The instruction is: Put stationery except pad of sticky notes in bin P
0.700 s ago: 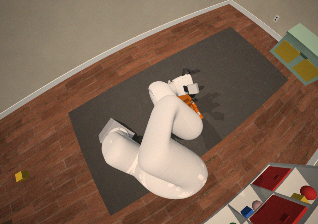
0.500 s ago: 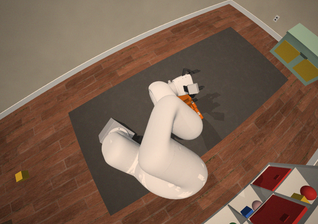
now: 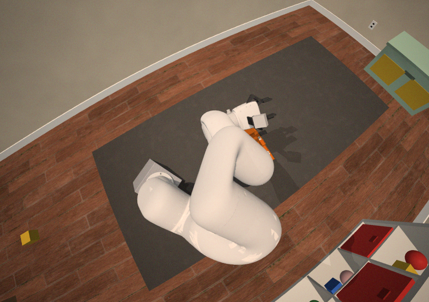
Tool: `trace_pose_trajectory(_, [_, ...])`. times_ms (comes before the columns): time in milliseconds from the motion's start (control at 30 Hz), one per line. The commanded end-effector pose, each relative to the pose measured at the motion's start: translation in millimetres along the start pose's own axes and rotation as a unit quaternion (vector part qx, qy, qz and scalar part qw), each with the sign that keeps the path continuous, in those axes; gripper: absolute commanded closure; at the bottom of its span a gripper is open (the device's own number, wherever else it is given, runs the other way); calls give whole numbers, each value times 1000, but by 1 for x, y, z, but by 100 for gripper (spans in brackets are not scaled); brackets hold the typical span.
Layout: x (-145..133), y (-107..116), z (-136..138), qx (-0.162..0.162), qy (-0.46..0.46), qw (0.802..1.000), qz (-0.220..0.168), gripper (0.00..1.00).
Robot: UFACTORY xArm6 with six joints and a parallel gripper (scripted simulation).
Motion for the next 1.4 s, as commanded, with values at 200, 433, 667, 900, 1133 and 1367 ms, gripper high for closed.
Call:
trace_pose_trajectory(200, [-12,-2,23,-37,40,999,0,93])
trace_pose_trajectory(433, [-2,-5,34,-92,94,991,-5,93])
trace_pose_trajectory(667, [11,-6,48,-176,171,969,-29,93])
trace_pose_trajectory(900, [20,-3,56,-245,228,940,-67,93])
trace_pose_trajectory(1133, [27,3,62,-299,271,907,-117,93])
trace_pose_trajectory(1367, [34,17,67,-348,307,865,-192,93])
Point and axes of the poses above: the point where the finger pads meet when closed, its own y axis back along the fingers, its own z axis across the jaws, x = y × z, the point moved 9 cm from there along y, back along the fingers, and after that the axes turned 5 degrees about -y, right-handed, at the moved point
